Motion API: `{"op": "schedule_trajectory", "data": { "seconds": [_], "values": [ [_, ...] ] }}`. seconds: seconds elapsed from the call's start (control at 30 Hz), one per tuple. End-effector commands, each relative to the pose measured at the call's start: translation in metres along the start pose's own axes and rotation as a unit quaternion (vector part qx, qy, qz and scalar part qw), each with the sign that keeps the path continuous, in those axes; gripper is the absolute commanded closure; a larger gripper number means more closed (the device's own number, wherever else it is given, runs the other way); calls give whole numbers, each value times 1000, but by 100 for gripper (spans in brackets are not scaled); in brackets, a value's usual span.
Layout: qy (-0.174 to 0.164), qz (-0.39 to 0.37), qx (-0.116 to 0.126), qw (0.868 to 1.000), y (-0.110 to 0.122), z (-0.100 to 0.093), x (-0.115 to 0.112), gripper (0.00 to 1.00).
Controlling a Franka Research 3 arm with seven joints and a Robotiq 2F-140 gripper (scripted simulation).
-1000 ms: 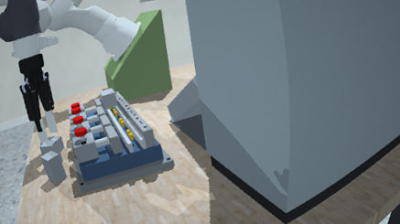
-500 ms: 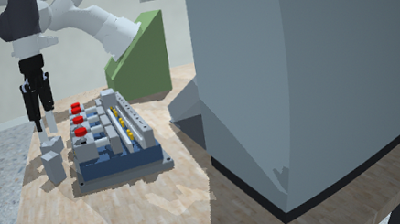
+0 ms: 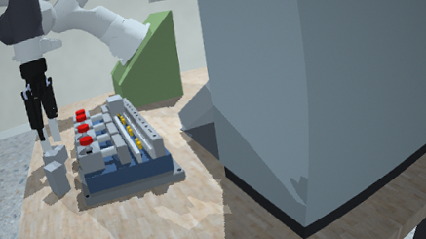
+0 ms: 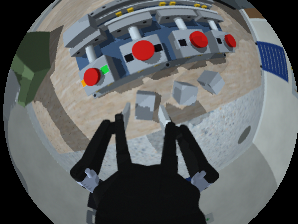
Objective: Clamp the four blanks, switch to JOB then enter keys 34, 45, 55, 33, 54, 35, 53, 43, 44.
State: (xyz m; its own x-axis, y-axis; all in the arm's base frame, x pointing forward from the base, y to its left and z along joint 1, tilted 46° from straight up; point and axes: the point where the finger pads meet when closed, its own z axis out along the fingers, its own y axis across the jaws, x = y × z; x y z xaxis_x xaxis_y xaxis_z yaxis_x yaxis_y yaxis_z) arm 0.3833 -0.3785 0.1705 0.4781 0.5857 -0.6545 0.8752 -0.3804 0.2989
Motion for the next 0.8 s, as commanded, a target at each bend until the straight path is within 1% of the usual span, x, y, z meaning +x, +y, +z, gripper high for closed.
{"op": "schedule_trajectory", "data": {
  "seconds": [0.0,0.77],
  "values": [
    [0,1,-1,1000,1,1,-1,60],
    [0,1,-1,1000,1,10,-1,60]
  ]
}}
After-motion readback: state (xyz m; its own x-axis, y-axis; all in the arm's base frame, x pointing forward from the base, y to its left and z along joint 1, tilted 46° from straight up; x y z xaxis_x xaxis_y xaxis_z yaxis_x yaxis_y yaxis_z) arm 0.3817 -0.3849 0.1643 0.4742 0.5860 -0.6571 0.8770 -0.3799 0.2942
